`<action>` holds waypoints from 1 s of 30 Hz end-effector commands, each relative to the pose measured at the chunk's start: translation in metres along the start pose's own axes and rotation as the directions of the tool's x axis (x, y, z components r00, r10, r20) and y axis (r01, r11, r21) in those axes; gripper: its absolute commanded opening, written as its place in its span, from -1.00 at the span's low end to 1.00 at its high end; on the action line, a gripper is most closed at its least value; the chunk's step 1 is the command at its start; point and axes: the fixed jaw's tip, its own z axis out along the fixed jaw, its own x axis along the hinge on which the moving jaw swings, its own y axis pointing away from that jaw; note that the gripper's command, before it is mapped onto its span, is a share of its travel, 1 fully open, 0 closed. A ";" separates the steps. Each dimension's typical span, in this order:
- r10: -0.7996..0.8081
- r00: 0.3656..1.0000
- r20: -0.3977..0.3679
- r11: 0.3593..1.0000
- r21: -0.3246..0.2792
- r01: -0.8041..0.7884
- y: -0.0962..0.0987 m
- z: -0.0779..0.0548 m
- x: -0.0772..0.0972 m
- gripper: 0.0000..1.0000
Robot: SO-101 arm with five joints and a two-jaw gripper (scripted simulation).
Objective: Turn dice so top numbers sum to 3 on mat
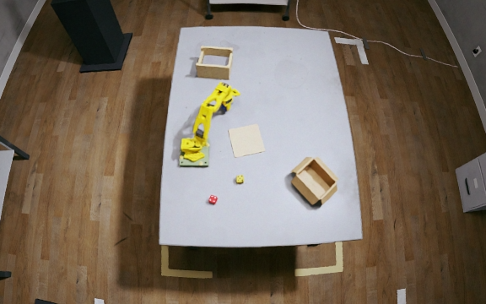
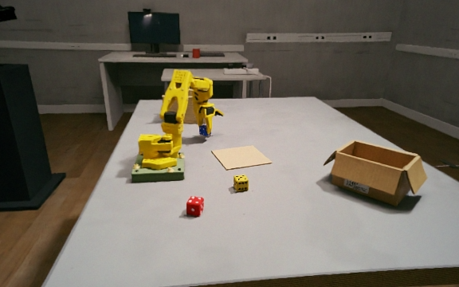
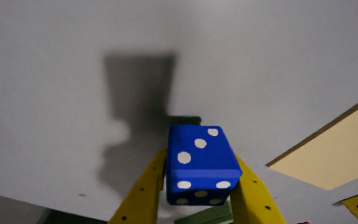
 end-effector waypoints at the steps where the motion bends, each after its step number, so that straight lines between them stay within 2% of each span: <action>1: -0.002 1.000 0.025 1.000 -0.012 0.002 0.002 -0.018 -0.002 -1.00; 9: -0.002 1.000 0.025 1.000 -0.012 0.002 0.002 -0.031 -0.001 -1.00; 30: -0.002 1.000 0.025 1.000 -0.012 0.002 0.002 -0.031 0.000 -1.00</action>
